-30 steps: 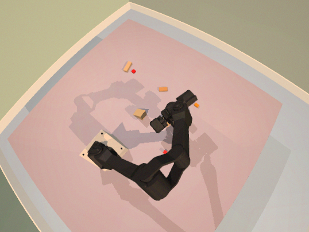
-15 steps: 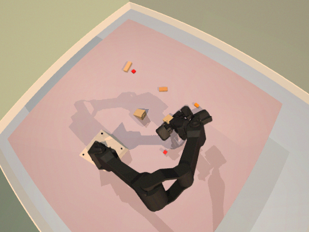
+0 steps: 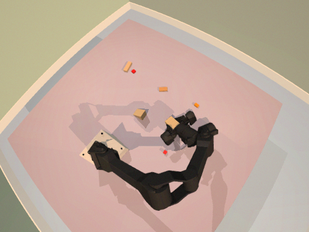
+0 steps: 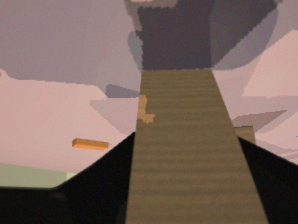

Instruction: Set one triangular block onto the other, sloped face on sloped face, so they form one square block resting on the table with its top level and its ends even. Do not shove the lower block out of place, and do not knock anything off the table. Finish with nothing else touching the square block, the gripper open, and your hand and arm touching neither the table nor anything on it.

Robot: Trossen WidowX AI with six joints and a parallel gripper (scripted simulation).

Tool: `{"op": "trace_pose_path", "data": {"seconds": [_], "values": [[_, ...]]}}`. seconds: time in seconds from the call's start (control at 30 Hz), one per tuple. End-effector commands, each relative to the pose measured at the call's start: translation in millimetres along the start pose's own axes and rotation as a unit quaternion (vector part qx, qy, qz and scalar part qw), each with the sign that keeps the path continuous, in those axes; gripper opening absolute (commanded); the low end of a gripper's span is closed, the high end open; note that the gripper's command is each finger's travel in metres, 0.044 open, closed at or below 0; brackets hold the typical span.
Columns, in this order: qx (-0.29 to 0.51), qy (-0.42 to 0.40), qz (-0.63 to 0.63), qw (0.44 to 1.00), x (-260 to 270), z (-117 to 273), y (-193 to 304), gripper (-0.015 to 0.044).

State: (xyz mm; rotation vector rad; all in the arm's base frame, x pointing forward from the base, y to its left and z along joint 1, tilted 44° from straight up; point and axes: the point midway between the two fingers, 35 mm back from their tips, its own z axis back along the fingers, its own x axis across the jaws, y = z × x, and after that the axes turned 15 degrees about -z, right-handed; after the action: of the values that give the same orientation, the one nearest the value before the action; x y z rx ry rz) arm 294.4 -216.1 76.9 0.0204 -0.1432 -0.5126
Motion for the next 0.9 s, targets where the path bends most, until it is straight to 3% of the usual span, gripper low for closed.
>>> {"op": "trace_pose_path", "data": {"seconds": [0.0,0.37,0.63,0.87], "values": [[-0.002,0.001,-0.003,1.000,-1.2,-1.1,-0.2,0.0157],[-0.002,0.001,-0.003,1.000,-1.2,-1.1,-0.2,0.0440],[-0.002,0.001,-0.003,1.000,-1.3,0.7,1.7,0.0440],[0.002,0.002,-0.001,1.000,-19.2,66.9,67.3,0.0440]]}}
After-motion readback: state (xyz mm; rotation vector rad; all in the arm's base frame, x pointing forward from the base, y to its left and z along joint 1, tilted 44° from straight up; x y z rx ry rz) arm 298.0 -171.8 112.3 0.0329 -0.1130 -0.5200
